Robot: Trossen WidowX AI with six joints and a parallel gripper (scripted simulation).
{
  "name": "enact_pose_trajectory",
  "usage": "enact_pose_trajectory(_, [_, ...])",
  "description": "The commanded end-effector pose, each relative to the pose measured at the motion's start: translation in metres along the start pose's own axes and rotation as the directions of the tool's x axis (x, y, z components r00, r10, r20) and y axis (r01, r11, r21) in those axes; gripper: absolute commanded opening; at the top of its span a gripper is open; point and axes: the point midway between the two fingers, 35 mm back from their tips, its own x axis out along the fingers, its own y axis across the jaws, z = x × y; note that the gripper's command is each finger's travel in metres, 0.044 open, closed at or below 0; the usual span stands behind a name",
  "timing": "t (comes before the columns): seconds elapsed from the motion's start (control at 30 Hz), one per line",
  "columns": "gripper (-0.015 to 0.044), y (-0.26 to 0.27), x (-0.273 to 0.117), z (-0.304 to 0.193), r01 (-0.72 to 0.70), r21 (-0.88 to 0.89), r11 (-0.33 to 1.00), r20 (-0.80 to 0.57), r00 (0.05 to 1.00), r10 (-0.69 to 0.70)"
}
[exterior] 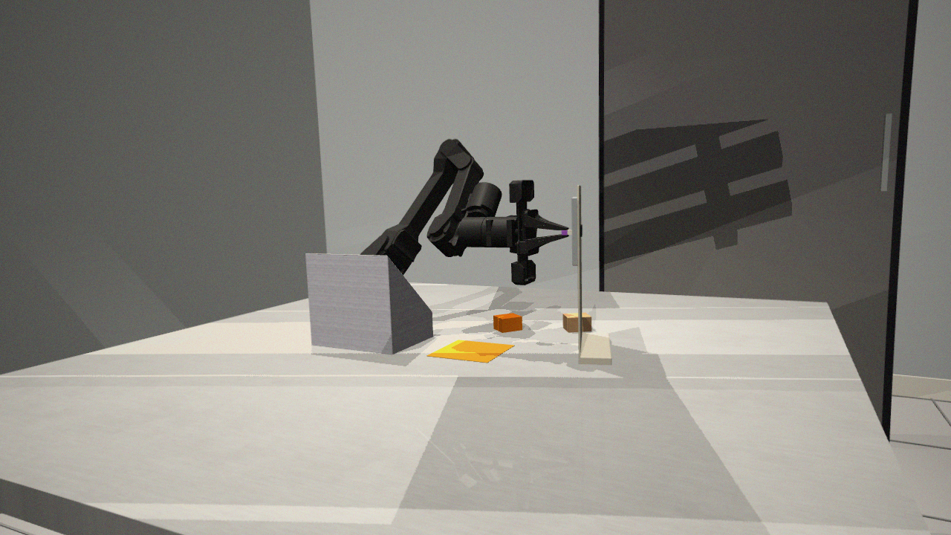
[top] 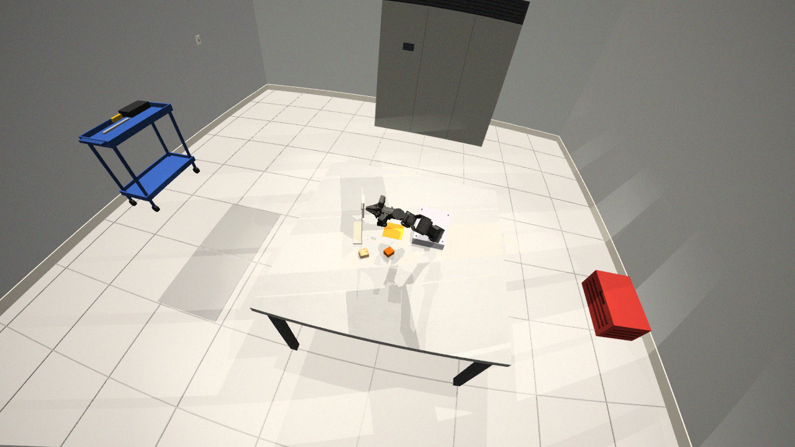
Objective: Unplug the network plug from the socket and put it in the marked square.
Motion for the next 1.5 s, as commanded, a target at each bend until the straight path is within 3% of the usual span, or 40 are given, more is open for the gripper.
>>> enact_pose_trajectory(0.0, [0.0,0.0,-0.004,-0.001,-0.001,-0.004,1.0,-0.001,1.0,0.001])
enact_pose_trajectory(1.47, [0.0,0.0,-0.032,-0.01,-0.02,-0.005,1.0,-0.017,1.0,0.02])
